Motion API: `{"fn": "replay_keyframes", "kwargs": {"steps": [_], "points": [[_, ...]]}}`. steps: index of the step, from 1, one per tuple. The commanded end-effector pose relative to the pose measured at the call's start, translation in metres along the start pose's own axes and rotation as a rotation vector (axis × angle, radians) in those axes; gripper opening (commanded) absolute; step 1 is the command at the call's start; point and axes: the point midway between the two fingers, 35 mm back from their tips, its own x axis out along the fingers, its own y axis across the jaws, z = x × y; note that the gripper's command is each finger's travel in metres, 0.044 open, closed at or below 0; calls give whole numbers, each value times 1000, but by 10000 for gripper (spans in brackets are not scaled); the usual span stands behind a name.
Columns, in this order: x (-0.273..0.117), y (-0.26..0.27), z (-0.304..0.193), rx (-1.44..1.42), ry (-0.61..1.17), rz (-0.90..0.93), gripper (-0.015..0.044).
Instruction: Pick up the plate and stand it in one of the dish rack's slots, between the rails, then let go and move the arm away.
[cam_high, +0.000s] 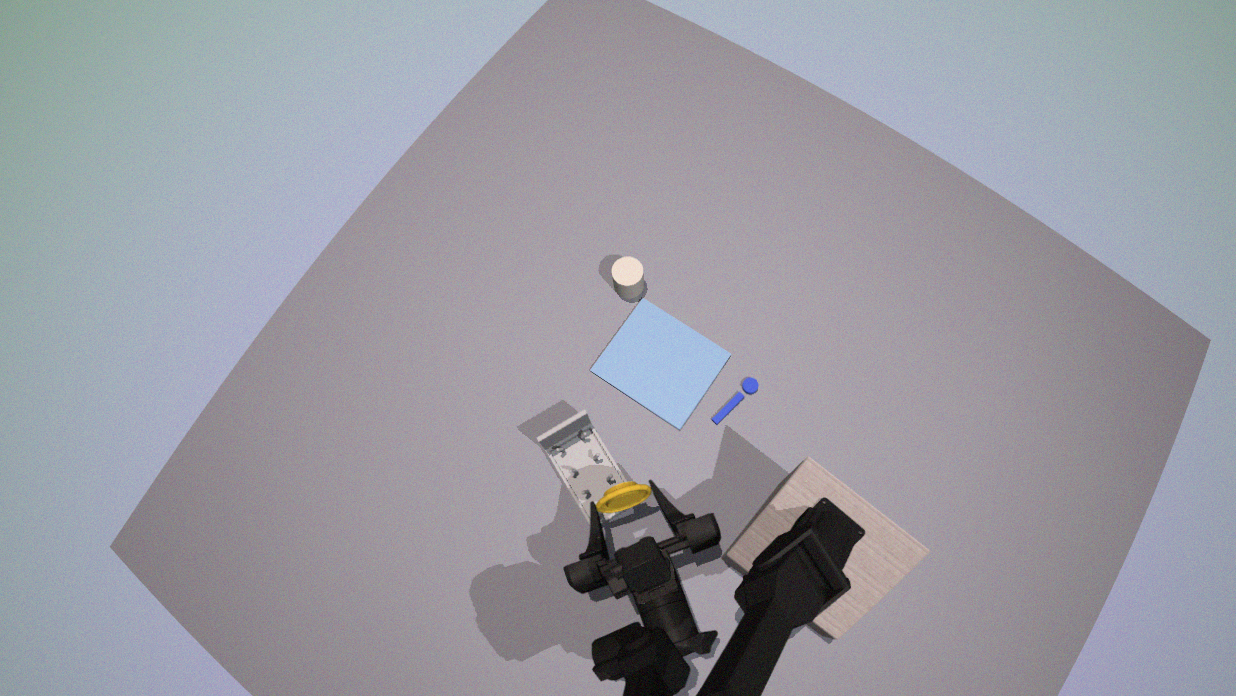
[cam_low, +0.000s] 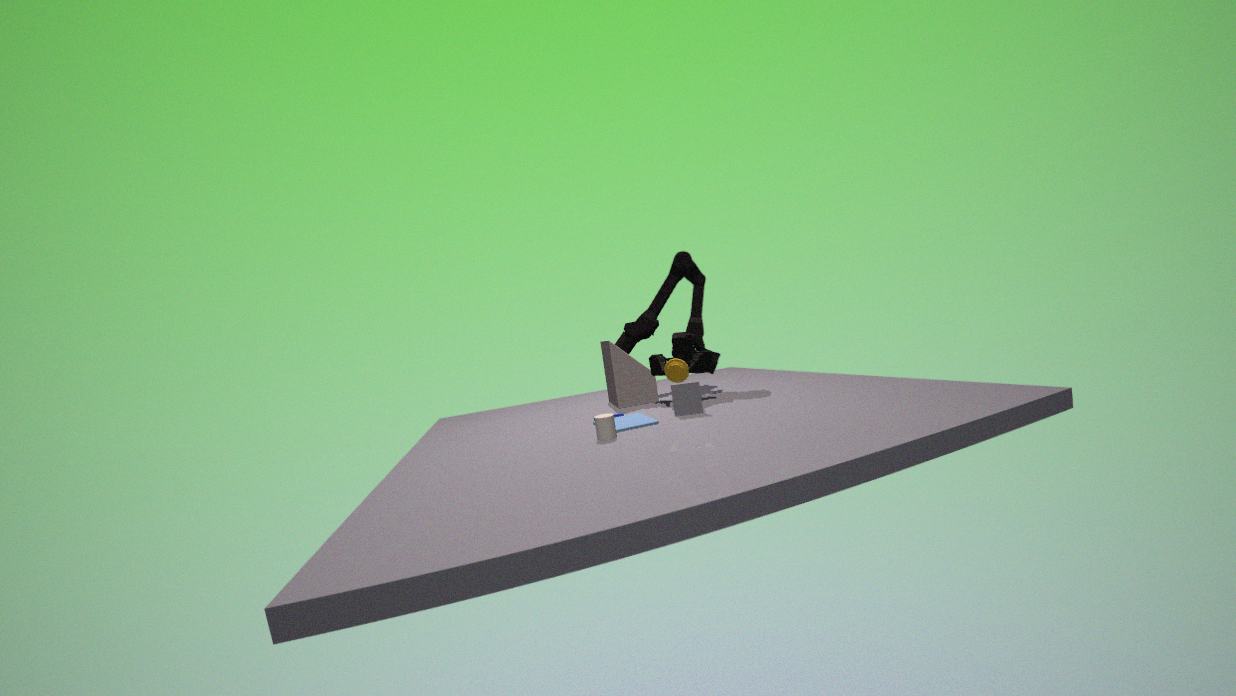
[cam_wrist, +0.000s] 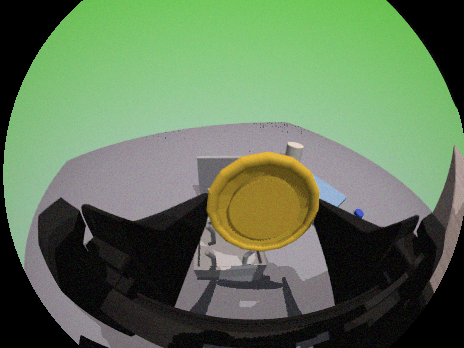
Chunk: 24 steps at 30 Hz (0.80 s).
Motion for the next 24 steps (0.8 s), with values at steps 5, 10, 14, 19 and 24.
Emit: {"fn": "replay_keyframes", "kwargs": {"steps": [5,10,14,19,24], "points": [[-15,7,-2,4,-60,149,0],[-20,10,-2,10,-75,198,0],[-20,10,-2,10,-75,198,0],[-17,11,-7,9,-74,197,0],[-10,12,-18,9,-72,194,0]]}}
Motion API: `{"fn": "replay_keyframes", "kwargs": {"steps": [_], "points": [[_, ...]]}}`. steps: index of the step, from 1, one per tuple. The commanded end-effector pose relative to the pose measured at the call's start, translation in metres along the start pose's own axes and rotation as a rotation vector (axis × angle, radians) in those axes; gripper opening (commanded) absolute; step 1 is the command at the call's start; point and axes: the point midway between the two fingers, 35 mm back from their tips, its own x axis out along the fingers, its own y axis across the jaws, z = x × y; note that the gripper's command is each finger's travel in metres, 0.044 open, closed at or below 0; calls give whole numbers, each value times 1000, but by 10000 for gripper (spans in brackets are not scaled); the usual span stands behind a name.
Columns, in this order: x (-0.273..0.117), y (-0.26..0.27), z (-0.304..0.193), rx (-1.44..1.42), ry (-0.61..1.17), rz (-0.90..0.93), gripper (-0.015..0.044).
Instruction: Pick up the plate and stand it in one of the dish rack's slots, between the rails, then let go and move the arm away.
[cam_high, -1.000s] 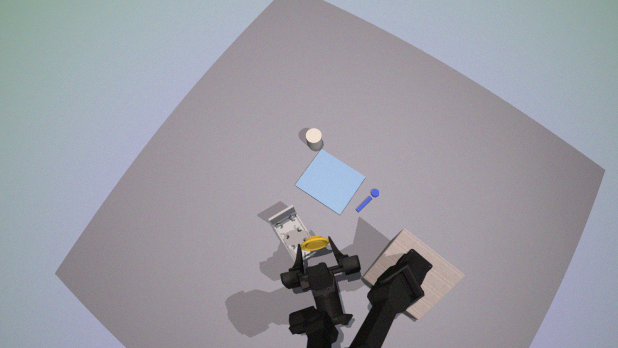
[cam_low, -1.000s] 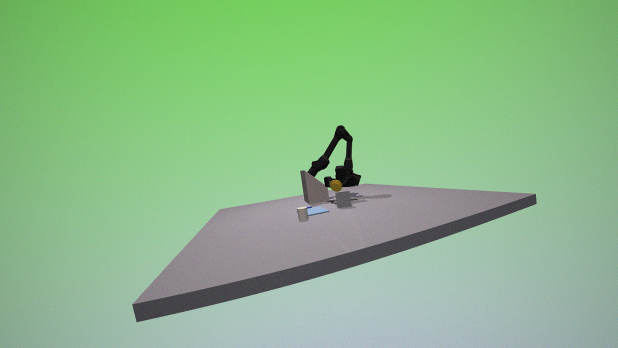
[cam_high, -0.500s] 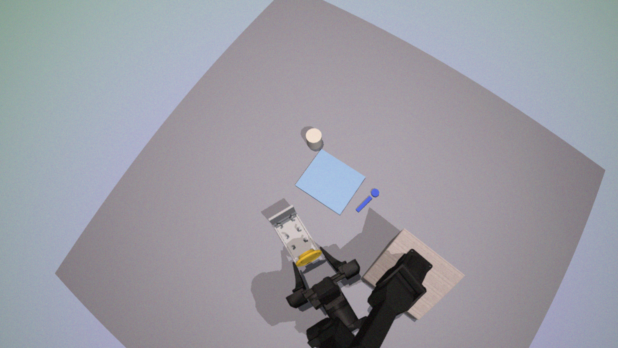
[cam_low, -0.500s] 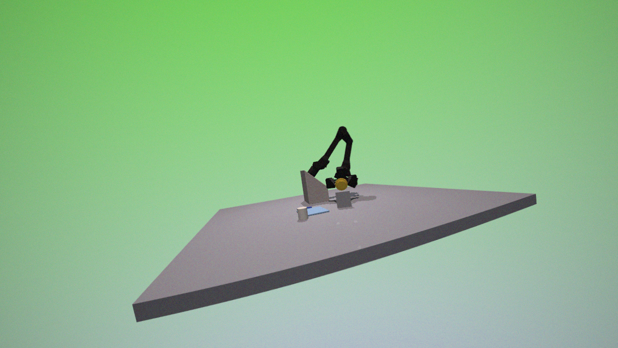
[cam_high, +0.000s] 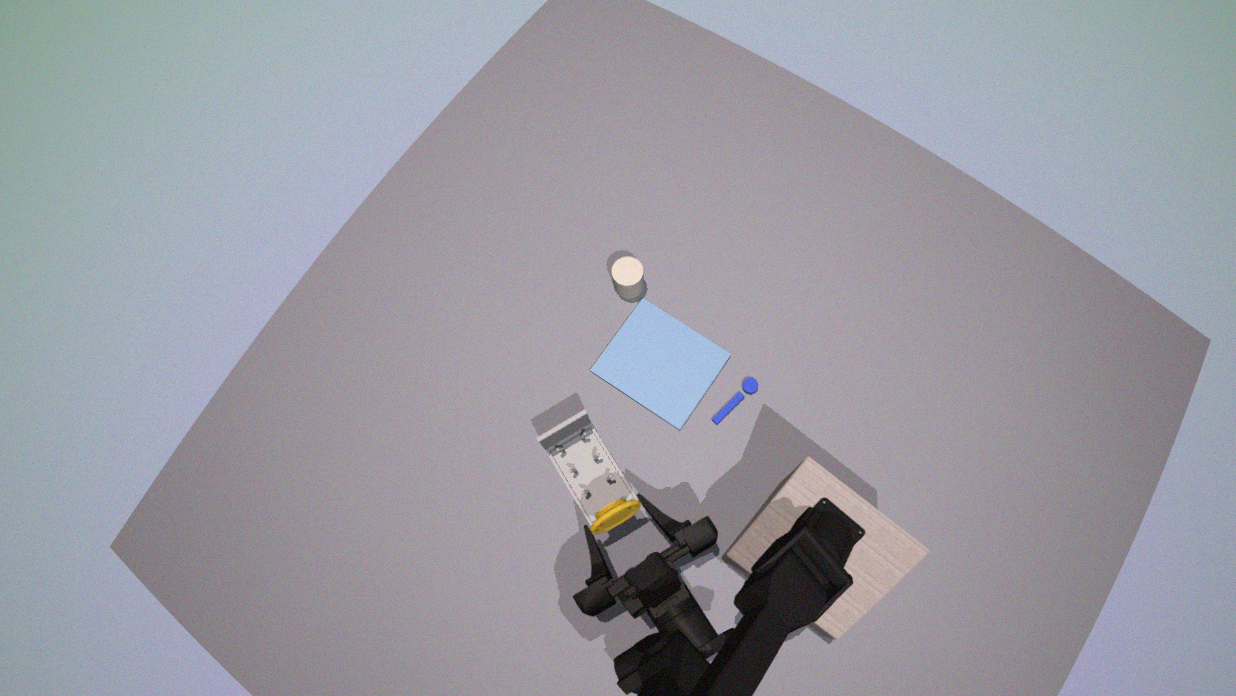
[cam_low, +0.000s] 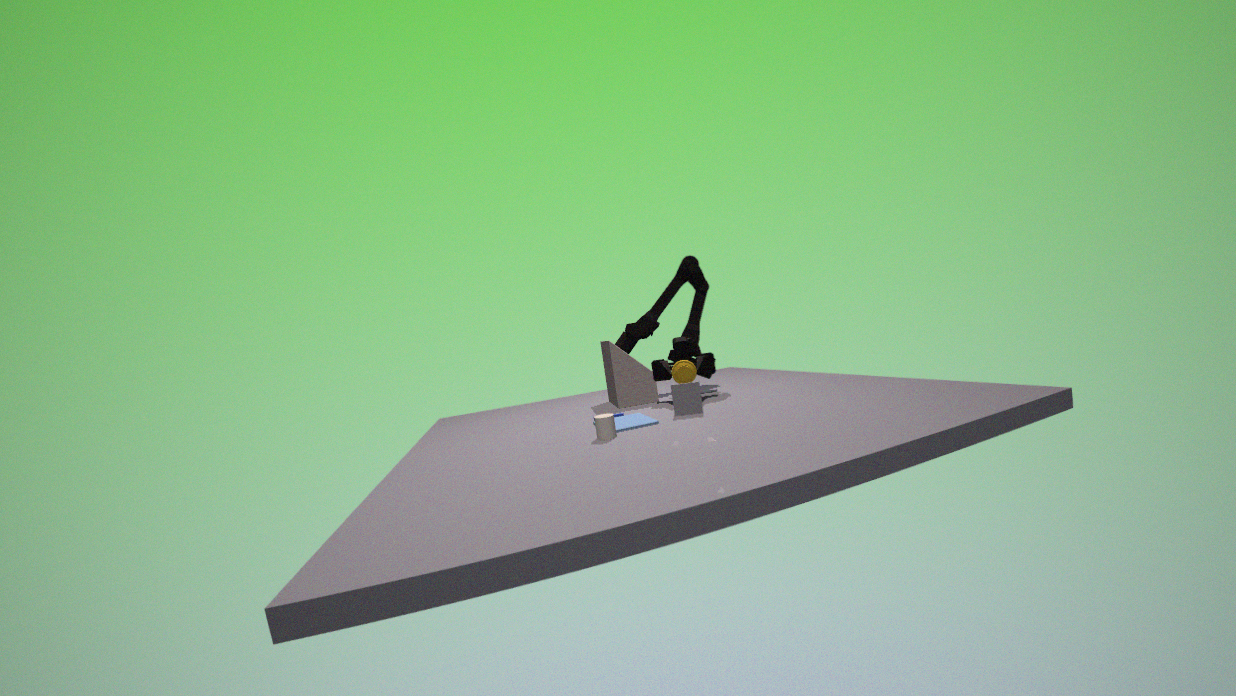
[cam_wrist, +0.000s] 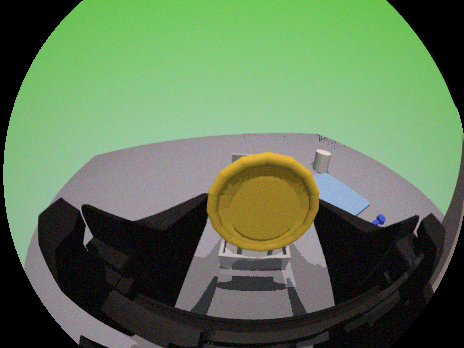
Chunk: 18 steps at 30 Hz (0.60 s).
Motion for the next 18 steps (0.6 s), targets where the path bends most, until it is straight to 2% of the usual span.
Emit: {"fn": "replay_keyframes", "kwargs": {"steps": [1,18], "points": [[5,-1,-7,-7,0,-5,0],[28,-1,-17,7,2,2,0]]}}
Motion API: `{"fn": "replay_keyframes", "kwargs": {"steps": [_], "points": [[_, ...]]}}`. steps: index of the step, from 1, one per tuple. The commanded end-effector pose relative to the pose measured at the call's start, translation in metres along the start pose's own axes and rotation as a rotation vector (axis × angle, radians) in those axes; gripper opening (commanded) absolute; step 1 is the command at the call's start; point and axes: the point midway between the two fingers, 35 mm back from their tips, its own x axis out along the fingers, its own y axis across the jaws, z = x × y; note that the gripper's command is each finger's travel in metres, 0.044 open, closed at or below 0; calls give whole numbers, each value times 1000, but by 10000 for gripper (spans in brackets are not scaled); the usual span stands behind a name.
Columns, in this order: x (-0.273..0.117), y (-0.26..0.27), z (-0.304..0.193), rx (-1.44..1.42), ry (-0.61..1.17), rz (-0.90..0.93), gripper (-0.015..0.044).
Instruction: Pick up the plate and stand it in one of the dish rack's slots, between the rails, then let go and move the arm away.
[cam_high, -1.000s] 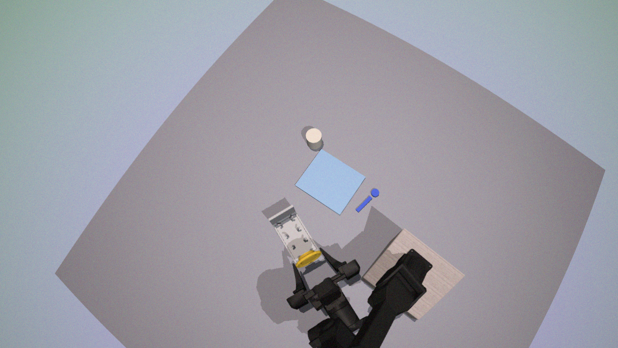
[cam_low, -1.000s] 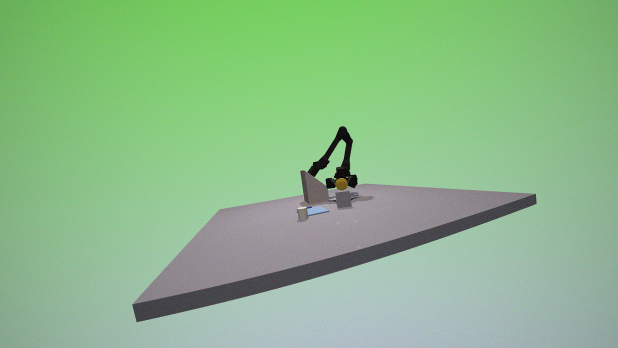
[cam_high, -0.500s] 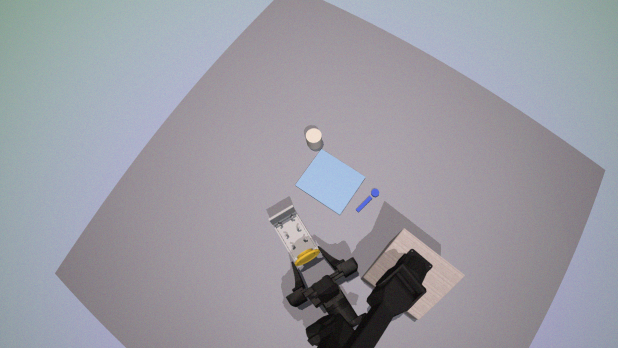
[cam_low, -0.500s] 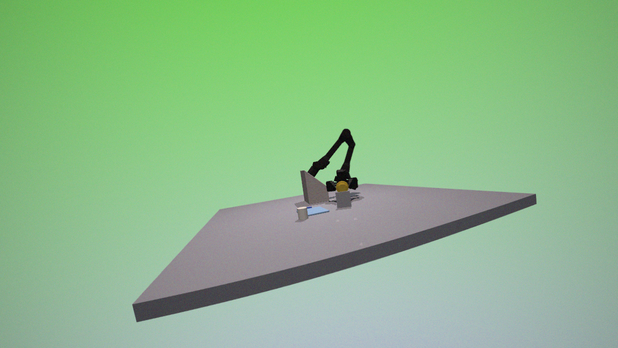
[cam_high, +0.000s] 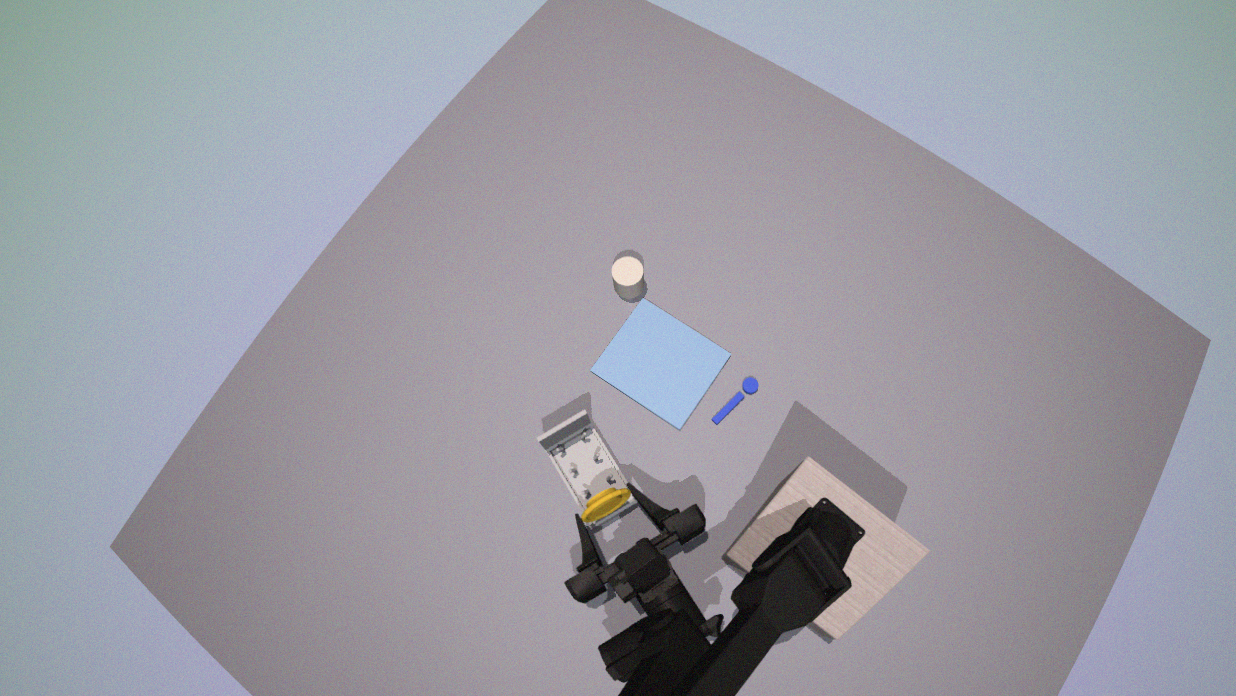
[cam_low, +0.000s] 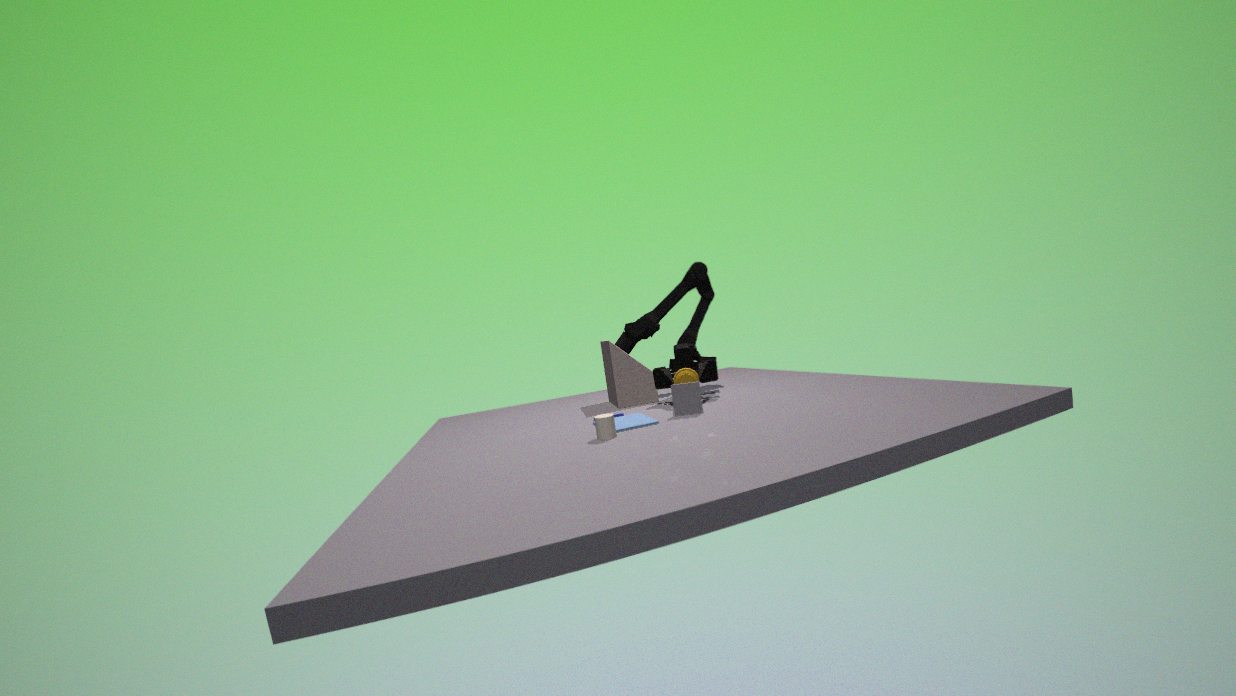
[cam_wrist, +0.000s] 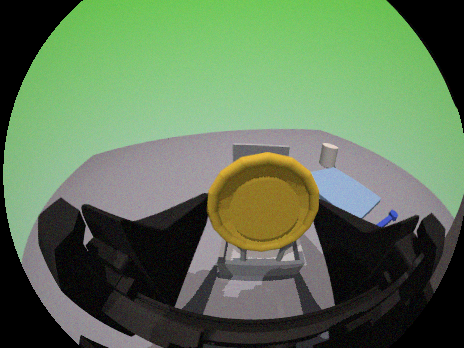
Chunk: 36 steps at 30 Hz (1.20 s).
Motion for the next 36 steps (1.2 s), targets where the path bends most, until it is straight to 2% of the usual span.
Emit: {"fn": "replay_keyframes", "kwargs": {"steps": [1,36], "points": [[6,-3,1,-9,-3,-4,0],[24,-5,-13,10,8,5,0]]}}
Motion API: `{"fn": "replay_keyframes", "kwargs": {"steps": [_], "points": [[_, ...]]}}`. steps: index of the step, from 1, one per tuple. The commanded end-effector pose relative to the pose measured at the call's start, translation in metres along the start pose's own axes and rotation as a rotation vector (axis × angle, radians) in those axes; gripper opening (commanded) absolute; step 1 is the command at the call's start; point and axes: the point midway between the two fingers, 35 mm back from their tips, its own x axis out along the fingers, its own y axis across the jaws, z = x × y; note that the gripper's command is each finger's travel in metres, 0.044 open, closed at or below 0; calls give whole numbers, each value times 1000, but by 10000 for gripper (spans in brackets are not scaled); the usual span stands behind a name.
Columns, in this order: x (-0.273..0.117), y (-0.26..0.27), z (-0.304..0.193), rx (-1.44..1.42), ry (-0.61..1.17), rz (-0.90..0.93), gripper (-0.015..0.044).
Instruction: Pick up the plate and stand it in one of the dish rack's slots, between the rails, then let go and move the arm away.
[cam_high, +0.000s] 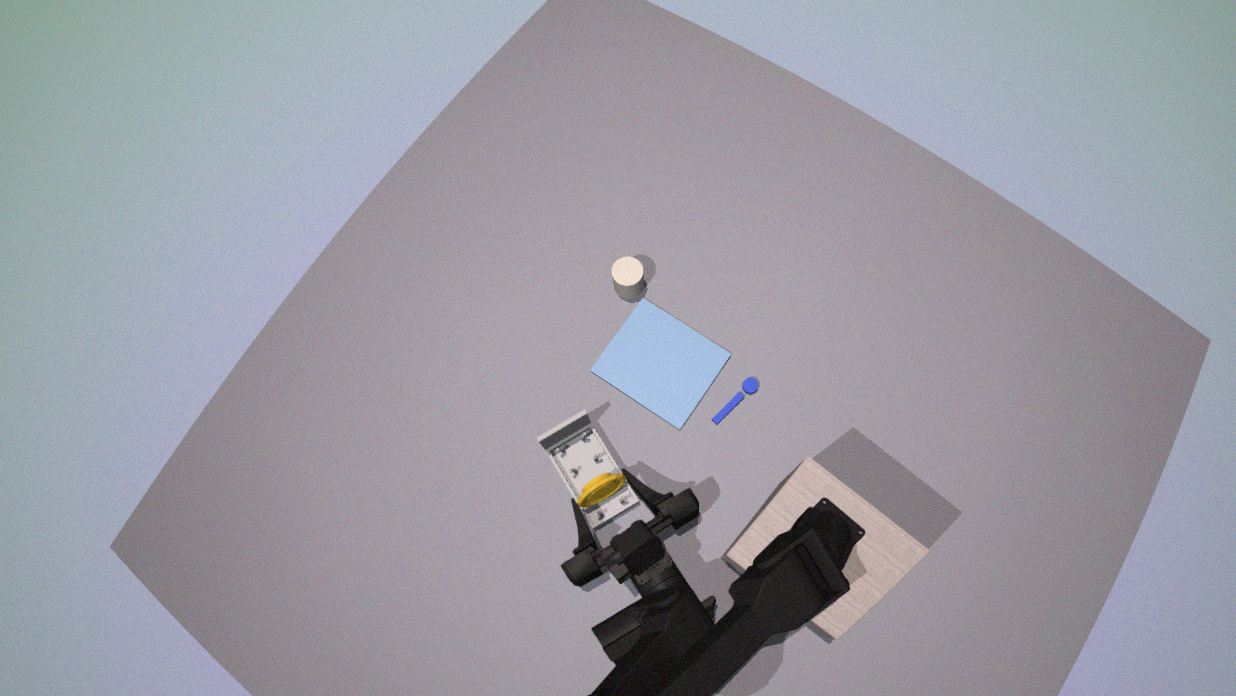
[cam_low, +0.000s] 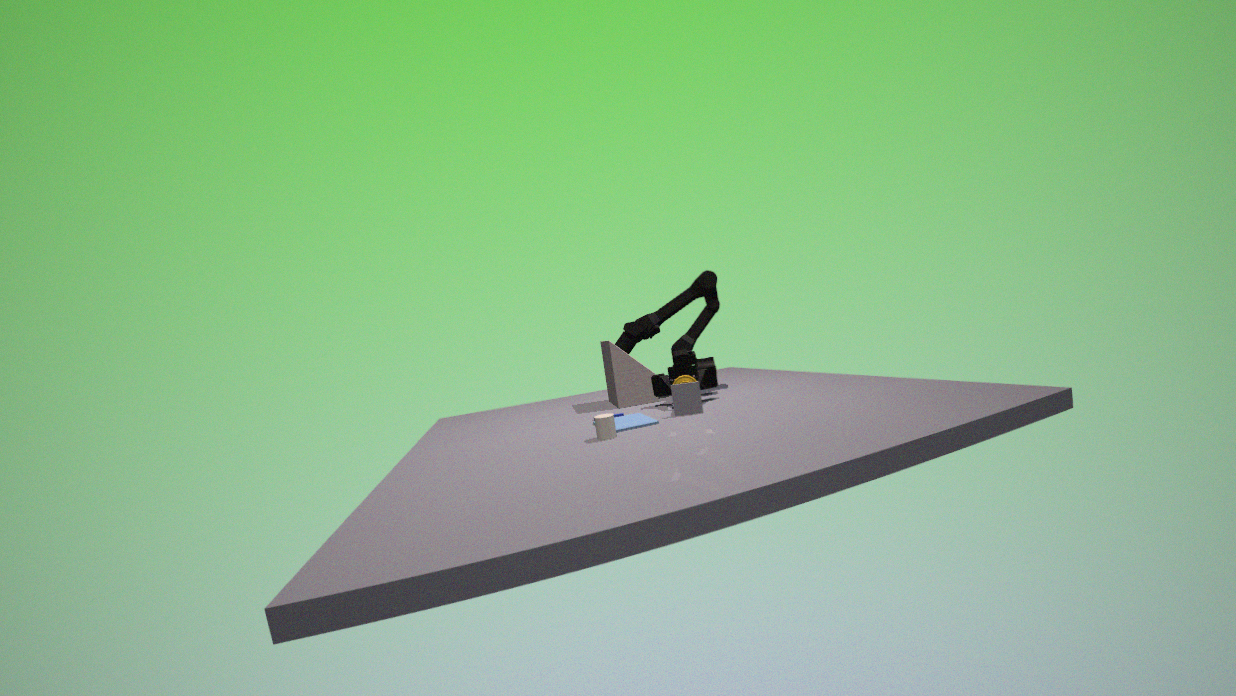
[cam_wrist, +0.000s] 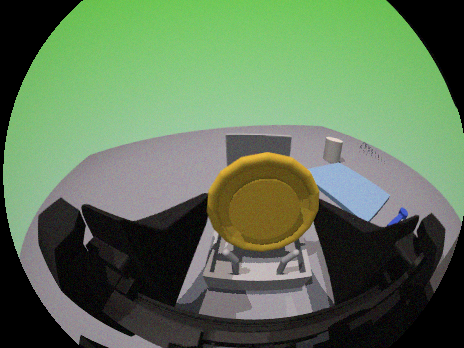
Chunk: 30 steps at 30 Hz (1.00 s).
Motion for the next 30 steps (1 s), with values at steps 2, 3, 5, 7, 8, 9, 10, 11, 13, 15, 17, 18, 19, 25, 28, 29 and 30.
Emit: {"fn": "replay_keyframes", "kwargs": {"steps": [2,3,5,7,8,9,10,11,13,15,17,18,19,25,28,29,30], "points": [[0,0,0,-1,0,0,26],[0,0,0,0,0,0,53],[0,0,0,0,0,0,105],[0,0,0,0,0,0,157],[0,0,0,0,0,0,184],[0,0,0,0,0,0,210],[0,0,0,0,0,0,236],[0,0,0,0,0,0,263],[0,0,0,0,0,0,315],[0,0,0,0,0,0,368],[0,0,0,0,0,0,400],[0,0,0,0,0,0,400],[0,0,0,0,0,0,400],[-1,5,10,-2,0,-4,400],[-2,11,32,-6,-1,-9,400],[-3,13,39,-8,-1,-11,400],[-3,14,46,-9,-1,-12,400]]}}
